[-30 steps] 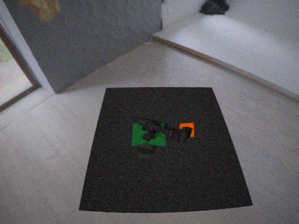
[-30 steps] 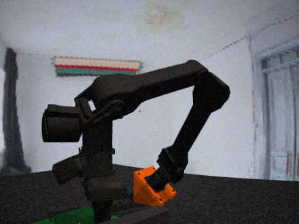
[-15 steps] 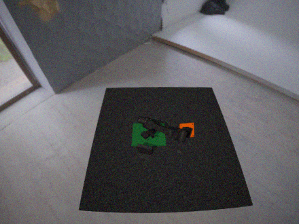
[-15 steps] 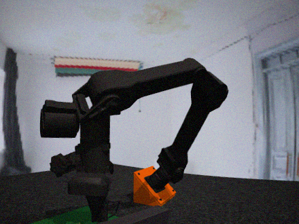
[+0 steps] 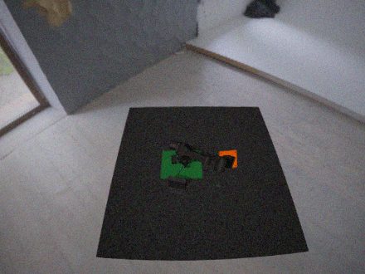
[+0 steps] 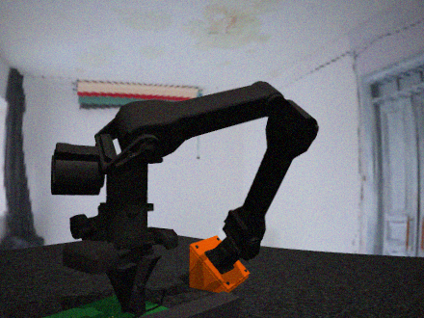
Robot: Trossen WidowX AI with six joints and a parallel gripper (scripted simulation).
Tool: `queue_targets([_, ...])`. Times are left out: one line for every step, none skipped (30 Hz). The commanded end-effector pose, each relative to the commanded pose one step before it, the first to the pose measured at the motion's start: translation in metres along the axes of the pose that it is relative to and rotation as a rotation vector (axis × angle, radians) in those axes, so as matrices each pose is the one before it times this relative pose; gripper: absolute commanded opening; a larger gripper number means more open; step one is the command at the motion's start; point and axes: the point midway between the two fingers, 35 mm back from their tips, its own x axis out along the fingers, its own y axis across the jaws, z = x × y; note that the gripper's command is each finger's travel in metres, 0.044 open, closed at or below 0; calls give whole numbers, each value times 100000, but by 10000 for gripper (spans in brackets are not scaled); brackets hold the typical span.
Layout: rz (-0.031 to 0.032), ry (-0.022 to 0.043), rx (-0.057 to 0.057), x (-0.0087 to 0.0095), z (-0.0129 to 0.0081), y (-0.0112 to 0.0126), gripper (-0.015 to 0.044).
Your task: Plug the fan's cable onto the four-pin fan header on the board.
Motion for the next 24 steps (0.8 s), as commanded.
queue_targets([317,-311,13146,-116,523,56,0])
queue_targets([1,-5,3461,1,86,15,0])
queue_targets([1,-5,3461,1,86,18,0])
queue_targets([1,-5,3461,1,85,20,0])
queue_targets([1,-5,3461,1,85,23,0])
queue_targets([2,-4,3461,1,84,26,0])
queue_targets([2,-4,3461,1,83,28,0])
queue_targets([2,-4,3461,1,82,31,0])
queue_targets([2,-3,3461,1,81,34,0])
queue_targets([2,-3,3461,1,80,36,0])
queue_targets([2,-3,3461,1,79,39,0])
queue_targets([2,-3,3461,1,78,41,0])
queue_targets([2,-2,3460,2,76,44,0])
queue_targets([1,-2,3461,2,75,46,0])
queue_targets([1,-2,3461,2,73,49,0])
queue_targets([1,-2,3461,2,72,51,0])
queue_targets([1,-2,3461,2,70,53,0])
queue_targets([1,-1,3461,2,68,55,0])
queue_targets([1,-1,3460,2,67,58,0])
queue_targets([1,-1,3460,2,65,60,0])
queue_targets([1,-1,3460,2,63,62,0])
queue_targets([1,-1,3460,2,61,64,0])
queue_targets([0,0,3460,2,59,66,0])
queue_targets([0,0,3460,2,57,68,0])
